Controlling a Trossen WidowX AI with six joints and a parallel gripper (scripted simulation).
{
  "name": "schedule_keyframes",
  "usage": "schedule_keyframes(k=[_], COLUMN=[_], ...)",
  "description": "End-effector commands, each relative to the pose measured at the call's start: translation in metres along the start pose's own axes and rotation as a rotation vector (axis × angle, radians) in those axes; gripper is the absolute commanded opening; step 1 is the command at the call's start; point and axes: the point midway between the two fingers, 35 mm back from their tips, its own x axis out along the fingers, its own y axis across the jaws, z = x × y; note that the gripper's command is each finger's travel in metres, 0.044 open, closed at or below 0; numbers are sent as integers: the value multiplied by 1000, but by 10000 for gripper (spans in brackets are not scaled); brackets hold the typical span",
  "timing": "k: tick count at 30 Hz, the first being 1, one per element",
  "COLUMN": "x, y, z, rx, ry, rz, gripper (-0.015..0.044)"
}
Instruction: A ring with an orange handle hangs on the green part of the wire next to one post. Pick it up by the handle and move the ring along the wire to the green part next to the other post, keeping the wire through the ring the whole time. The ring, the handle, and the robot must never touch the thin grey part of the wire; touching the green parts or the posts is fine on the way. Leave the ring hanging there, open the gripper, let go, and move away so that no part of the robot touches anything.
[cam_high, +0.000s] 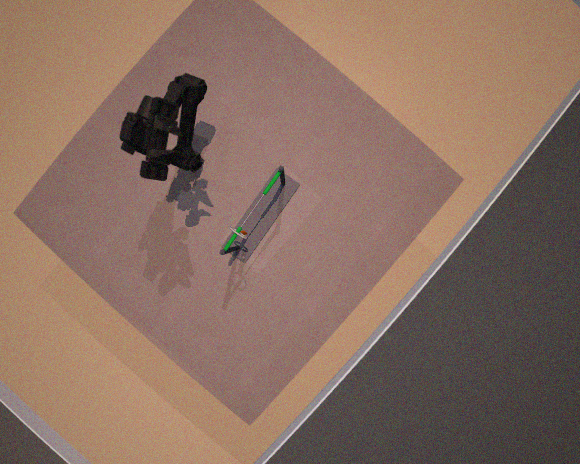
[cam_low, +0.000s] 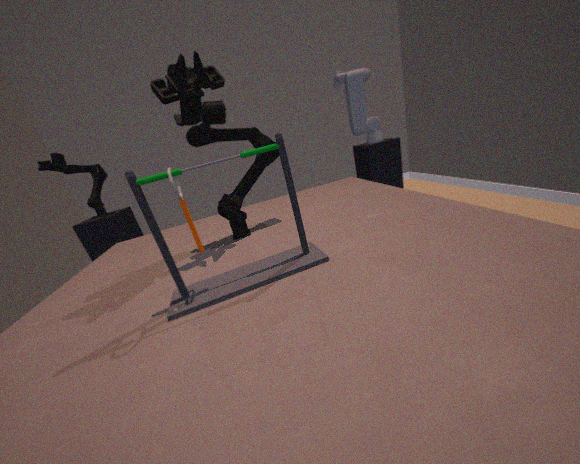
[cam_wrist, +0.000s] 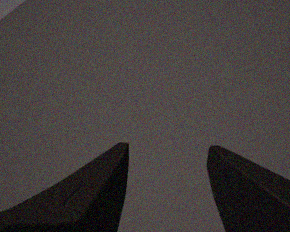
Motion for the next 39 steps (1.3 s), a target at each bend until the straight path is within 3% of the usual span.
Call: schedule_keyframes(k=[1,10,19,32,39], x=[-12,-50,-94,-159,-184], y=[-54,-169,-231,-224,-197], z=[-11,-74,-169,-309,-351], rx=[-3,-6,-23,-11,-8], ry=[5,82,256,527,614], rz=[-70,-231,-311,-264,-222], gripper=[160,160,160,160,160])
